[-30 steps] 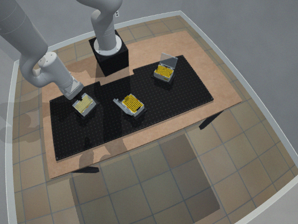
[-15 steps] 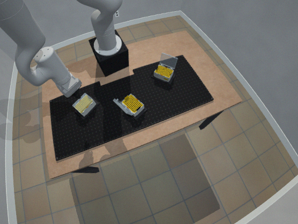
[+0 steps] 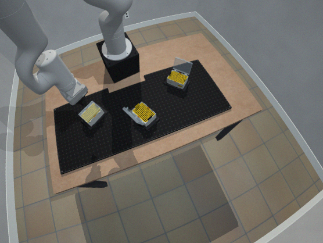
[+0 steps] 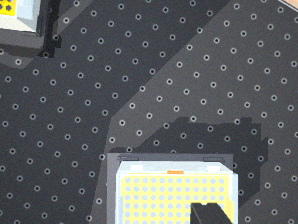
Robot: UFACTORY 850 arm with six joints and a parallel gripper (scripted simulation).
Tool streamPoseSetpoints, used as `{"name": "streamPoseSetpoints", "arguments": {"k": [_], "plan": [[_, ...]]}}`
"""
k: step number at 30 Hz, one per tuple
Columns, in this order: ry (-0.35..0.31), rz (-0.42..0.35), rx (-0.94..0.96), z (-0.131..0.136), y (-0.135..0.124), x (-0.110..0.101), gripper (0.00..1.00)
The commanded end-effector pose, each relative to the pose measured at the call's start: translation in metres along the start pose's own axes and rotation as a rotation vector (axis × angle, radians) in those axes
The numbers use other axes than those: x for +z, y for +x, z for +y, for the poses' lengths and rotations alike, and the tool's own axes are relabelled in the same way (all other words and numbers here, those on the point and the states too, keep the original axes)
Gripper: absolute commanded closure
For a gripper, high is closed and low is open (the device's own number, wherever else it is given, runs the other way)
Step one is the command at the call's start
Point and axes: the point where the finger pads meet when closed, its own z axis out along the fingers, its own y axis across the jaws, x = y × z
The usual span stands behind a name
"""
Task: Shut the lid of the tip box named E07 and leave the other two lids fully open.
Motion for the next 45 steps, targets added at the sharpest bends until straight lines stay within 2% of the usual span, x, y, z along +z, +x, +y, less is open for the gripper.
{"name": "streamPoseSetpoints", "arguments": {"k": [1, 26, 45], "plan": [[0.001, 0.0, 0.0, 0.001, 0.0, 0.0, 1.0], [0.001, 0.0, 0.0, 0.001, 0.0, 0.0, 1.0], [0.002, 0.0, 0.0, 0.001, -0.031, 0.032, 1.0]]}}
